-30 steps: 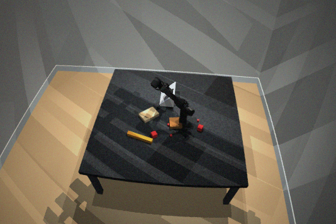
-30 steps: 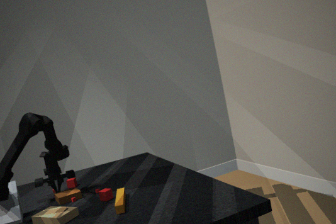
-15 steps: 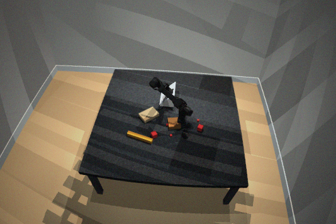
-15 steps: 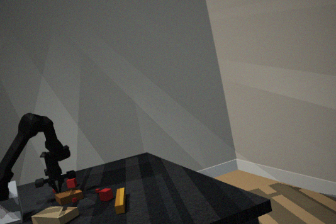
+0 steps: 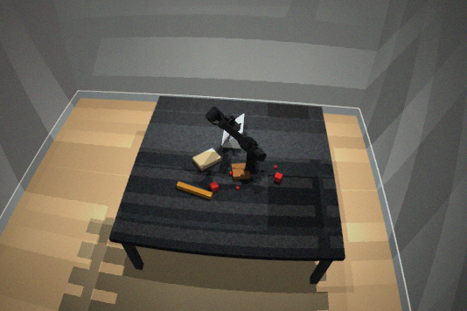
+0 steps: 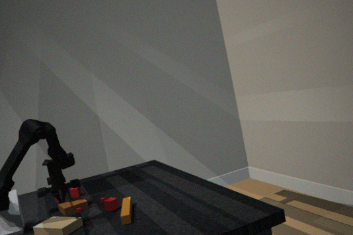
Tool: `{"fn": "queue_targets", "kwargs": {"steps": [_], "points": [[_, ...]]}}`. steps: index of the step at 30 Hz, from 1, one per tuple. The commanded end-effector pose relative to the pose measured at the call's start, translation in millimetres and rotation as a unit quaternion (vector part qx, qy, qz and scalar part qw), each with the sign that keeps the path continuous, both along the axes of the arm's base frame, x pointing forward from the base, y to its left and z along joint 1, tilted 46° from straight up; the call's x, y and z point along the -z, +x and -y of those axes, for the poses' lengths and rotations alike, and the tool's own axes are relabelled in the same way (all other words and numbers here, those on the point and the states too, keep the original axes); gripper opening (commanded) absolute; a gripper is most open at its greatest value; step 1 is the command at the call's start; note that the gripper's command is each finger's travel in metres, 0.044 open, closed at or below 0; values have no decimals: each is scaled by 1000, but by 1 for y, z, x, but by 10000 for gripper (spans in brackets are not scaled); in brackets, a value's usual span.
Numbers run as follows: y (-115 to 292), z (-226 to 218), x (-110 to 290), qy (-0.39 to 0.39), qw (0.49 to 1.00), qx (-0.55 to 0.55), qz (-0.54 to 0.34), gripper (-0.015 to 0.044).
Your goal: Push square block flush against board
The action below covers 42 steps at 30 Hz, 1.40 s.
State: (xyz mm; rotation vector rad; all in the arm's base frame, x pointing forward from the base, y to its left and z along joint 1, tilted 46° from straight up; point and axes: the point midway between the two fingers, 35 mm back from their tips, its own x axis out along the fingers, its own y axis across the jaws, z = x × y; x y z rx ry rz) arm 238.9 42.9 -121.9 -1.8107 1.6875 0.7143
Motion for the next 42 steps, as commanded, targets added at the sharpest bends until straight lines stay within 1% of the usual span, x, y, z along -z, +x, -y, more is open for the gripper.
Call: {"fn": "queue_targets", "kwargs": {"steps": [1, 30, 32, 35, 42], "points": [[0, 1, 2, -5, 1000, 2, -1, 0], [0, -30, 36, -7, 1000, 3, 0, 0], [1, -36, 25, -6, 1000, 3, 0, 0], [-2, -65, -3, -5, 1000, 3, 0, 0], [-4, -64, -8, -6, 1000, -4, -8, 0]]}}
